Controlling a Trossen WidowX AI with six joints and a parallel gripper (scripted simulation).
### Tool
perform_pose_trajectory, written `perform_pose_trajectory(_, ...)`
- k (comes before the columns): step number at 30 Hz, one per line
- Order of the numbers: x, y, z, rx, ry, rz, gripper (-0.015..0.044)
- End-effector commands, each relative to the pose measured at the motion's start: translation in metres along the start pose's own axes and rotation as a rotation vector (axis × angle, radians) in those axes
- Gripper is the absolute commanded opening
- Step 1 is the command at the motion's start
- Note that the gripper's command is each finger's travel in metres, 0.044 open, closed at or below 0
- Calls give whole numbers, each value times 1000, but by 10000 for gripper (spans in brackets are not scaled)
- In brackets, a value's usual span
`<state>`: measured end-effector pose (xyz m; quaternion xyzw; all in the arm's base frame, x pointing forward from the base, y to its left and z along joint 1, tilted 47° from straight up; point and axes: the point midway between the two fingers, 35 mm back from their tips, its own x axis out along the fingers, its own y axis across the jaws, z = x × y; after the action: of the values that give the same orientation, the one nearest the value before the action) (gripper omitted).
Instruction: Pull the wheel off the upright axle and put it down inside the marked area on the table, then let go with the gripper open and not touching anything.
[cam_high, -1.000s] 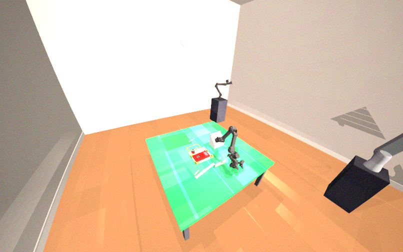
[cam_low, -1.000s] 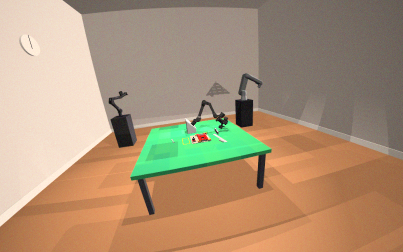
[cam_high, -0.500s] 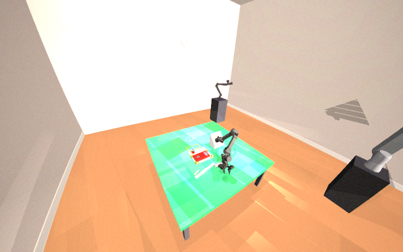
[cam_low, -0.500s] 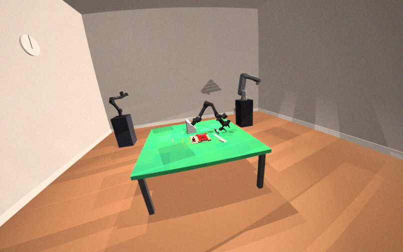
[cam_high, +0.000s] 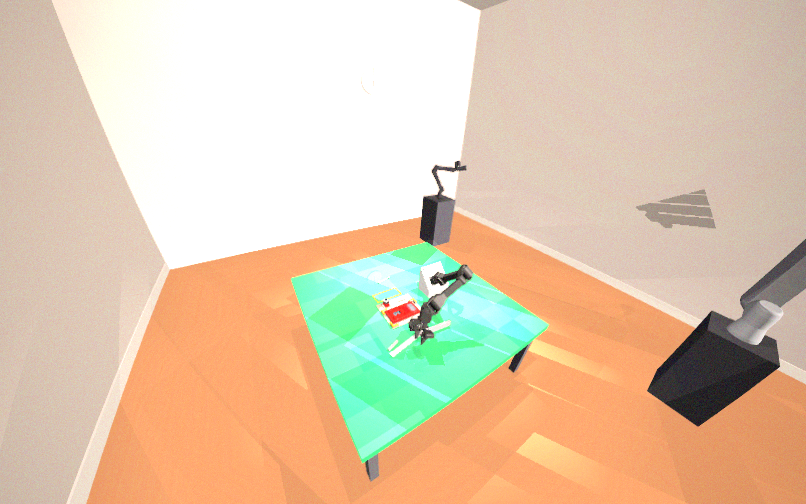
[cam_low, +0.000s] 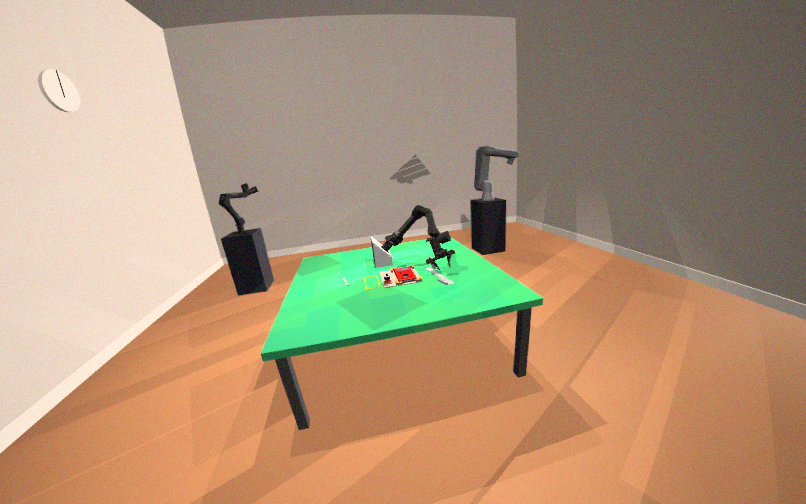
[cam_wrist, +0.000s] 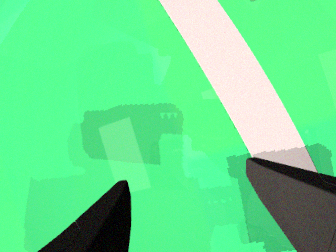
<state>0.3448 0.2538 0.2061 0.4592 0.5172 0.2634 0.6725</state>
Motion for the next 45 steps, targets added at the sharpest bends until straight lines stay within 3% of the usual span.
perform_pose_trajectory(1, -9, -47, 45, 151, -46, -120, 300)
perform_pose_trajectory(13, -66, -173, 112, 620, -105, -330, 300)
perform_pose_trajectory(27, -159, -315, 120, 1316, 5, -448, 300)
perform_pose_trajectory(40, -162, -312, 117, 1352, 15, -446, 300)
perform_pose_trajectory(45, -146, -318, 114, 1352, 14, -446, 300)
